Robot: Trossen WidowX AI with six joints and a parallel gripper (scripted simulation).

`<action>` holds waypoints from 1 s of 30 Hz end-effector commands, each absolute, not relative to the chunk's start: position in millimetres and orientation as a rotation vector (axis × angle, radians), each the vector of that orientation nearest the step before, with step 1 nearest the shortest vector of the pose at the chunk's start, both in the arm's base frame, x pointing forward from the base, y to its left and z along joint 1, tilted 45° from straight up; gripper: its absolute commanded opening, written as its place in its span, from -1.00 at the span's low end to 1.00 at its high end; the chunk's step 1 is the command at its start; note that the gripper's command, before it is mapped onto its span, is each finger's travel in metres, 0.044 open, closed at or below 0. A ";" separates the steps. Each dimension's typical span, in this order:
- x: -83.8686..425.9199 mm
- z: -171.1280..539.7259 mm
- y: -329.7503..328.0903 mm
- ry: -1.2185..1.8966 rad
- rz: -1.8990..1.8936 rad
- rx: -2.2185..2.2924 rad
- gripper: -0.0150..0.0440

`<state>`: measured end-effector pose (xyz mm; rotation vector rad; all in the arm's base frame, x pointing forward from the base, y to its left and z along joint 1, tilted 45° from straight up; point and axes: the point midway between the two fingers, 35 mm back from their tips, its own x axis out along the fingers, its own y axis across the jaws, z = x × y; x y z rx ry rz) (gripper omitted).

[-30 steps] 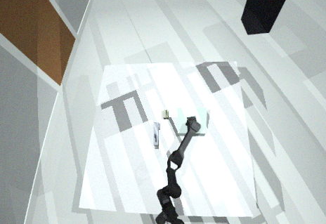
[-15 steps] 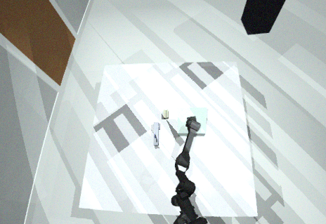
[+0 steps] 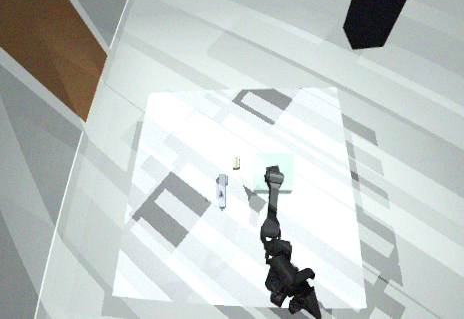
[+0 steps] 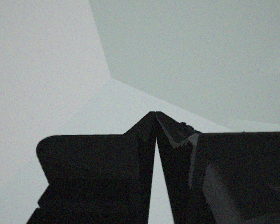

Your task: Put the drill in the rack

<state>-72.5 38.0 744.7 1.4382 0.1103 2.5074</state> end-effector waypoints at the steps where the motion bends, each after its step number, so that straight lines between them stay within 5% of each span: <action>1: -81.5 743.5 -9.7 0.072 2.643 1.535 -0.49; 13: -67.3 716.5 -163.4 -0.090 3.023 1.867 -0.49; 30: 47.7 624.4 -313.5 -0.276 3.501 2.382 -0.49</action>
